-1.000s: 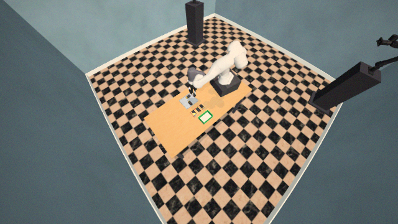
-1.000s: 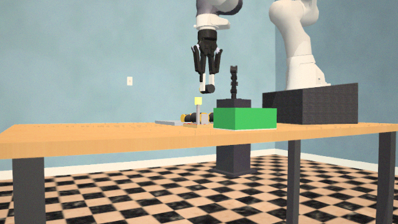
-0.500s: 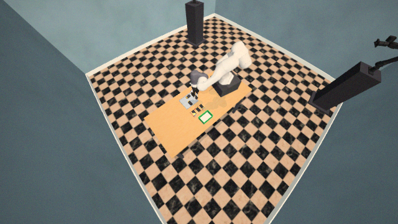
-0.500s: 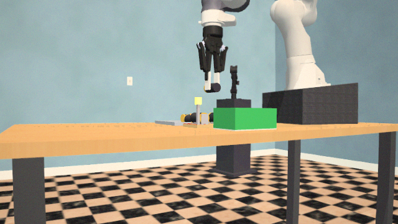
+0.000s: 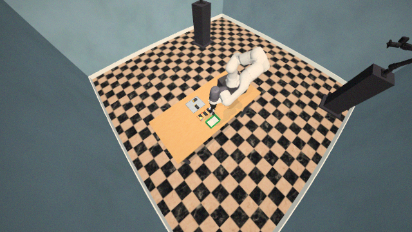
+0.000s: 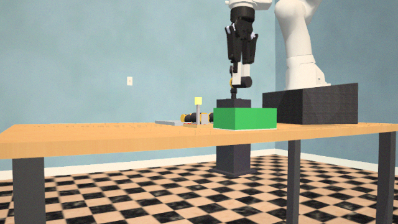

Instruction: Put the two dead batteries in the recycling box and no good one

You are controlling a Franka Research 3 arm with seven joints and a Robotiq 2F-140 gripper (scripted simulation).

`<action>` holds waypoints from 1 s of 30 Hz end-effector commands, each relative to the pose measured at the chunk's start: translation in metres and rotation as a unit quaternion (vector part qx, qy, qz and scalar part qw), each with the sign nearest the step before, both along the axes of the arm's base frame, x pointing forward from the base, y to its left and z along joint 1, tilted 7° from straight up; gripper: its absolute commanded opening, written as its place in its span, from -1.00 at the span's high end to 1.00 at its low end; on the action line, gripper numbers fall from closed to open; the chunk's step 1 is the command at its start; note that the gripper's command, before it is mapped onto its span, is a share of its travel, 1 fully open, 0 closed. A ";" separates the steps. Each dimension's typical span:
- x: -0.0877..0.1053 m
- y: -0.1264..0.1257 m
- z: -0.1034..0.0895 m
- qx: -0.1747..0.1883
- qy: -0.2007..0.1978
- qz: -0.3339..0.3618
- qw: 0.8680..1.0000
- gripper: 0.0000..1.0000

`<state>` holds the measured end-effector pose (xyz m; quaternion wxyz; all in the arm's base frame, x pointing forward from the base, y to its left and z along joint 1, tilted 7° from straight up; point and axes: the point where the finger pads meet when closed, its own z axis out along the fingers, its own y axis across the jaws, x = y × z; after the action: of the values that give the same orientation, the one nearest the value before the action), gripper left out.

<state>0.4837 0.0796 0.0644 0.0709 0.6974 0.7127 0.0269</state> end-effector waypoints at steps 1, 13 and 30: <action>0.000 0.035 -0.005 0.020 0.005 -0.093 0.995 0.68; 0.004 0.051 -0.005 0.020 0.005 -0.093 0.995 0.68; 0.004 0.051 -0.005 0.024 0.004 -0.119 0.993 0.68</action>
<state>0.4869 0.1284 0.0582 0.0561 0.7689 0.6363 0.0291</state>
